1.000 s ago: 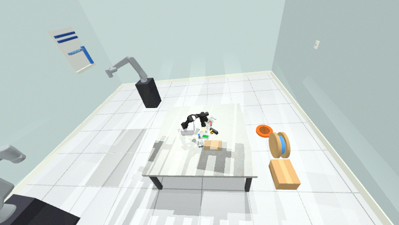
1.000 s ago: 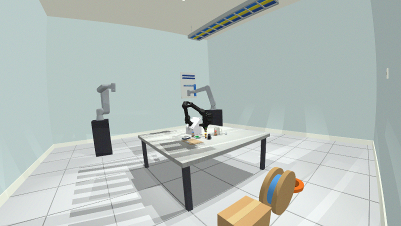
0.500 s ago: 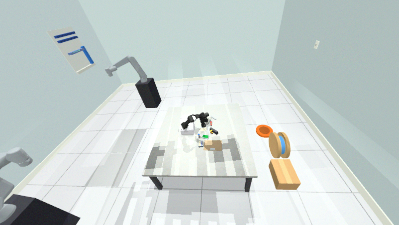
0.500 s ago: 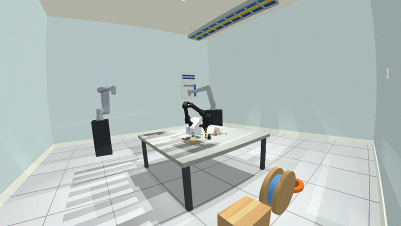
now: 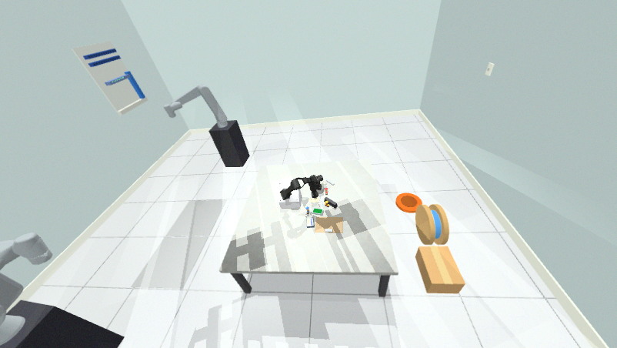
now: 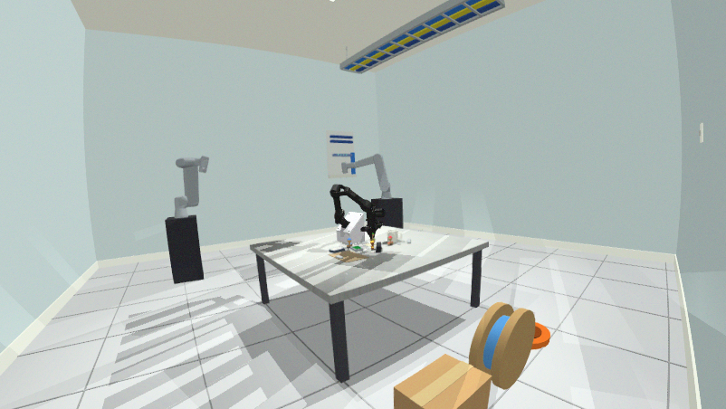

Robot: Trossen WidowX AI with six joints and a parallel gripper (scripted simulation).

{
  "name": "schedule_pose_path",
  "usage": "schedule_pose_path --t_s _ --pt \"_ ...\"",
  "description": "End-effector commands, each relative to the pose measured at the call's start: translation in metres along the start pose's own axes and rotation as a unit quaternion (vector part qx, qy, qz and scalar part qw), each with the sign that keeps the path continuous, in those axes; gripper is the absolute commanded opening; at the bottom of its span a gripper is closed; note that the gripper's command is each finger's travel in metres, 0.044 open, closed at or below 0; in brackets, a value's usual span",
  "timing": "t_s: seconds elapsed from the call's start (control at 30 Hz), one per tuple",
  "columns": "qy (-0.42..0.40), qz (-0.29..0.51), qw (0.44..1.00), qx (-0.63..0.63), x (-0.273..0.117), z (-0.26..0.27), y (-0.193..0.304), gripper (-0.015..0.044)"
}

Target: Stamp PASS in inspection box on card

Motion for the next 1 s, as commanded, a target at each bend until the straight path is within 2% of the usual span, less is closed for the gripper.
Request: schedule_pose_path --t_s 0.0,0.97 --pt "0.004 0.002 1.0 -0.003 0.004 -0.001 0.002 0.0" --pt "0.004 0.002 1.0 -0.003 0.018 -0.003 0.004 0.0"
Point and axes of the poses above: the point midway between the two fingers, 35 mm back from their tips, its own x axis out along the fingers, its own z axis across the jaws, y = z × x, the point moved 8 cm from there along -x, back along the fingers, and after that the axes turned 10 degrees about x, right-handed, at the moved point
